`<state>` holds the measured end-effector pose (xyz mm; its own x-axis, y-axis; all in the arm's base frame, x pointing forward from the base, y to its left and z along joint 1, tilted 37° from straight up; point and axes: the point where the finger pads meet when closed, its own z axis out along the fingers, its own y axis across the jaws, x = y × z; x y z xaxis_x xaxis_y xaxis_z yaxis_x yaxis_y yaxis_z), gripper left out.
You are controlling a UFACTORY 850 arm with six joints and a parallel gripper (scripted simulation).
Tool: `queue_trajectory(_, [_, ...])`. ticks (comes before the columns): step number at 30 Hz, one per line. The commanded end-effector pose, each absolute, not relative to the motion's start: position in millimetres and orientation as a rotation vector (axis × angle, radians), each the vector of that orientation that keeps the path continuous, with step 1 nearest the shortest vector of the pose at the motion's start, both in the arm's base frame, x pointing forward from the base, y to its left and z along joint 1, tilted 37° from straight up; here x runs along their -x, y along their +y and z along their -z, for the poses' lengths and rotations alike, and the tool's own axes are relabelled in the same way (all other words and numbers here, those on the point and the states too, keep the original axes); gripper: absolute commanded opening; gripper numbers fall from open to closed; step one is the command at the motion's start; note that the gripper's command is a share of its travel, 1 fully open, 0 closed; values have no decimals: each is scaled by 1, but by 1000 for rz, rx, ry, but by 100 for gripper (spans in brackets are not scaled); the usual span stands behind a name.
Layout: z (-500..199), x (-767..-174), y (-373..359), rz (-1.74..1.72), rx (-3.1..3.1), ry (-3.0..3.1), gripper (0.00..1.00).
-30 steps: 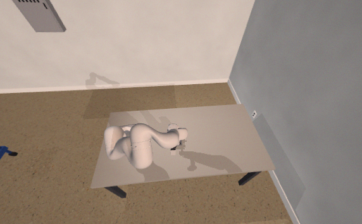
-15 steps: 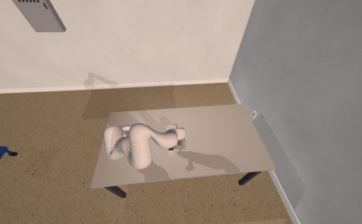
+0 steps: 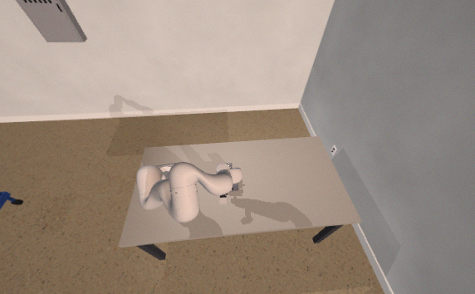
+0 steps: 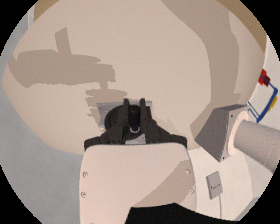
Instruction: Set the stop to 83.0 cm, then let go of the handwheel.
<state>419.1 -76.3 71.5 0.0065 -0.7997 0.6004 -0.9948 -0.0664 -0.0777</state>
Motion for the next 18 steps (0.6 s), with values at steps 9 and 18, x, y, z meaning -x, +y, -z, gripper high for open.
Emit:
queue_trajectory(9, [-68, -415, -79, -723, -1922, -1845, 6])
queue_trajectory(18, [-67, -414, -80, -723, -1922, -1845, 6])
